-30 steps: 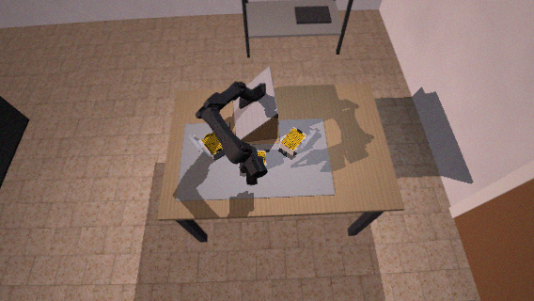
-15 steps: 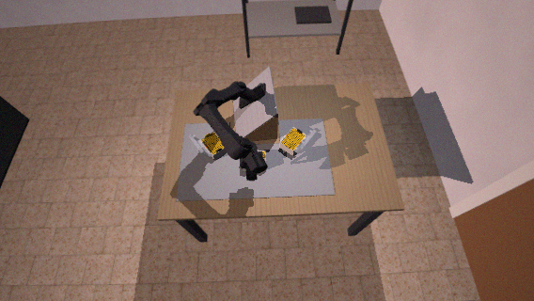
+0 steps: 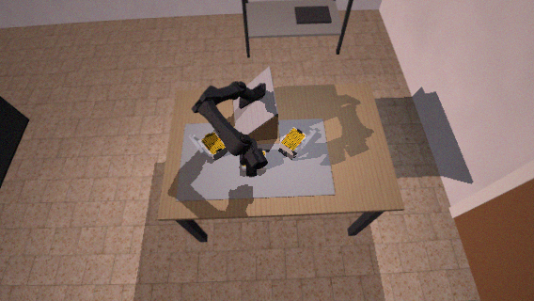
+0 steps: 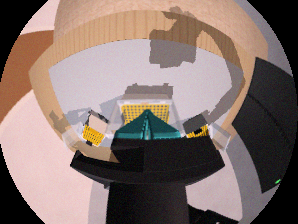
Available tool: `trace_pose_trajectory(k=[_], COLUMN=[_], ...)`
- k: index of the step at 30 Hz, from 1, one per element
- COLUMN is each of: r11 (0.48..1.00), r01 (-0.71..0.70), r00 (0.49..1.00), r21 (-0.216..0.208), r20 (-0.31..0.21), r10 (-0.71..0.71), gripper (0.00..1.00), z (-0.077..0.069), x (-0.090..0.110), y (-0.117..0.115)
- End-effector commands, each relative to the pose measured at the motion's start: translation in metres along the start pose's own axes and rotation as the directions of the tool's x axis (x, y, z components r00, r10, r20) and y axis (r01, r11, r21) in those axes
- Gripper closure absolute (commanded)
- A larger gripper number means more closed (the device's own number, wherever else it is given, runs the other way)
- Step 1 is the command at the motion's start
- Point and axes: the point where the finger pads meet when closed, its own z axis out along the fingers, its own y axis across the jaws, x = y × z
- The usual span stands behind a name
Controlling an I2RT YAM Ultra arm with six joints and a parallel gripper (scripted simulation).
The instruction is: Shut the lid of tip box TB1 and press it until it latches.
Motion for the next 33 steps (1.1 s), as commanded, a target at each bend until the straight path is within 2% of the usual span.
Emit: trace_pose_trajectory(k=[1,33], r11=[1.0,1.0], r01=[-0.007,-0.007], r00=[0.999,0.999], r21=[-0.016,-0.015], r20=[0.05,0.049], r10=[0.008,0.007], gripper=[1.0,1.0], z=[-0.016,-0.018], x=[0.002,0.039], y=[0.007,0.007])
